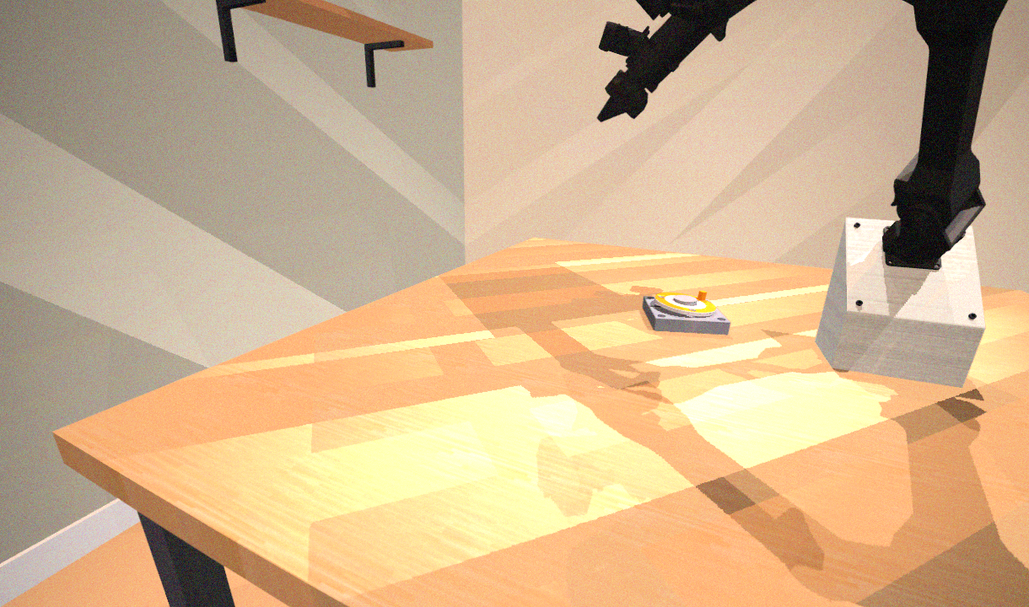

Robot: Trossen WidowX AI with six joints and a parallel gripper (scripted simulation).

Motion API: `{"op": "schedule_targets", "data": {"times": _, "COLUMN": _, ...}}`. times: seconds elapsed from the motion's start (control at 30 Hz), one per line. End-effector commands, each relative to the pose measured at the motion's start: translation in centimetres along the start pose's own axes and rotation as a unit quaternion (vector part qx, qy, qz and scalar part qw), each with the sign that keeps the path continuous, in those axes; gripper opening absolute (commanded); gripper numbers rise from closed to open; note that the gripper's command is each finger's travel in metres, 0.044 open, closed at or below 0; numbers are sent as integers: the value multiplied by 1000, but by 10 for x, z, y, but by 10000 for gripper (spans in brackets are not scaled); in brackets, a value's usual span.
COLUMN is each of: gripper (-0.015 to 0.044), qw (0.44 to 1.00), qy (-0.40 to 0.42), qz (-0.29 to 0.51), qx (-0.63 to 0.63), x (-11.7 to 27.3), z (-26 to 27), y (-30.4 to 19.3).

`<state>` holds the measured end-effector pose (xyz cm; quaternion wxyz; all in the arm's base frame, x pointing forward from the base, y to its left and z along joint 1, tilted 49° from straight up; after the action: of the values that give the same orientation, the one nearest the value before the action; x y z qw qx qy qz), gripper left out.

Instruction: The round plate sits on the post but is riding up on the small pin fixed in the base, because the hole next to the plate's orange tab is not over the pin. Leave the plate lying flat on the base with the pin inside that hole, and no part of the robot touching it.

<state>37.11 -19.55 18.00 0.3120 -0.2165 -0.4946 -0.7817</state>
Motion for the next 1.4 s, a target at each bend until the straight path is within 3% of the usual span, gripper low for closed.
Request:
{"op": "schedule_targets", "data": {"times": 0.0, "gripper": 0, "qw": 997, "qy": 16, "qz": 74, "qx": -12, "x": -24, "z": -9, "y": -44}}
{"op": "schedule_targets", "data": {"times": 0.23, "gripper": 0, "qw": 968, "qy": 88, "qz": 232, "qx": -45, "x": -61, "z": -10, "y": -144}}
{"op": "schedule_targets", "data": {"times": 0.5, "gripper": 0, "qw": 905, "qy": 180, "qz": 375, "qx": -92, "x": -66, "z": 8, "y": -245}}
{"op": "schedule_targets", "data": {"times": 1.37, "gripper": 0, "qw": 904, "qy": 182, "qz": 376, "qx": -93, "x": -102, "z": 23, "y": -275}}
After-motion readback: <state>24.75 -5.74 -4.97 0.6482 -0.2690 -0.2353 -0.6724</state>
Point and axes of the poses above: the point midway between the two fingers, 35 mm back from their tips, its own x axis back along the fingers, its own z axis across the jaws, y = z × x, the point moved 10 cm from there along x, back along the fingers, and after that the axes turned 1 degree about x, right-handed, at the moved point
